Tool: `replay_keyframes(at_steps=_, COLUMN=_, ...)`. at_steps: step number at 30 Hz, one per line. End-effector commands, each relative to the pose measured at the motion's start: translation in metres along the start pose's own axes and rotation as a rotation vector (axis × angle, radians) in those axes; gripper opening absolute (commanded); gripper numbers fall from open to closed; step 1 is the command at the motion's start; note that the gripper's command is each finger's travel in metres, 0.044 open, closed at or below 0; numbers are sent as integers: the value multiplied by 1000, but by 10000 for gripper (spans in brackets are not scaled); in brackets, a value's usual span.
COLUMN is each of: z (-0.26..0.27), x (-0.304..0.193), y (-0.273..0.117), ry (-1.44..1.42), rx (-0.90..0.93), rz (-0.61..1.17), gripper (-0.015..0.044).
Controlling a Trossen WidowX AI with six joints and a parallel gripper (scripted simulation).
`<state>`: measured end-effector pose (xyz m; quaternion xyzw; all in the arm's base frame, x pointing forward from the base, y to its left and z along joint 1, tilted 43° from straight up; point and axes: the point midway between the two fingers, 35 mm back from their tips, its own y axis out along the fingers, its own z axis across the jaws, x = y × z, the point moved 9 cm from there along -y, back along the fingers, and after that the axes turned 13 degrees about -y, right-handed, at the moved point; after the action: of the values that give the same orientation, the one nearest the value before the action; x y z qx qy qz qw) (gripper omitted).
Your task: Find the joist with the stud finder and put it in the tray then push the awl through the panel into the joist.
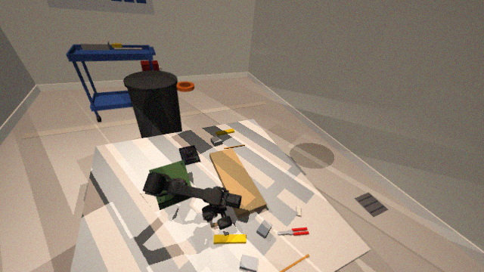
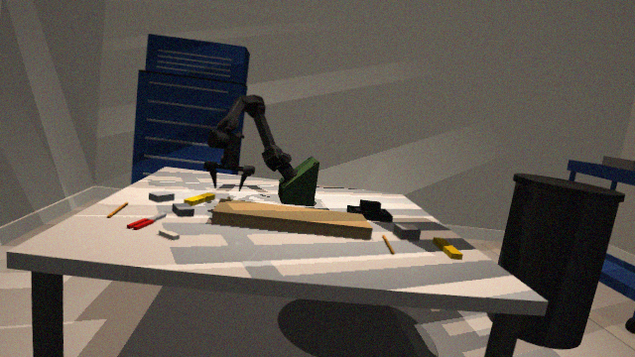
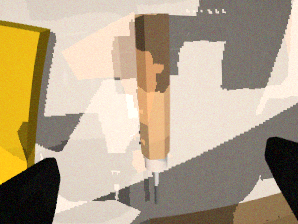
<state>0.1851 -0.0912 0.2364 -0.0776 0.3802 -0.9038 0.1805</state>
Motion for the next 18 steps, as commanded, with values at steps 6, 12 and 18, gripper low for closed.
replay_keyframes(at_steps=6, z=-2, x=7, y=-1, ry=18, rx=7, rz=-5, gripper=440)
replay_keyframes(at_steps=12, z=-3, x=9, y=0, ry=18, rx=7, rz=-5, gripper=440)
replay_keyframes(at_steps=18, z=-3, x=9, y=10, ry=18, rx=7, rz=-6, gripper=440)
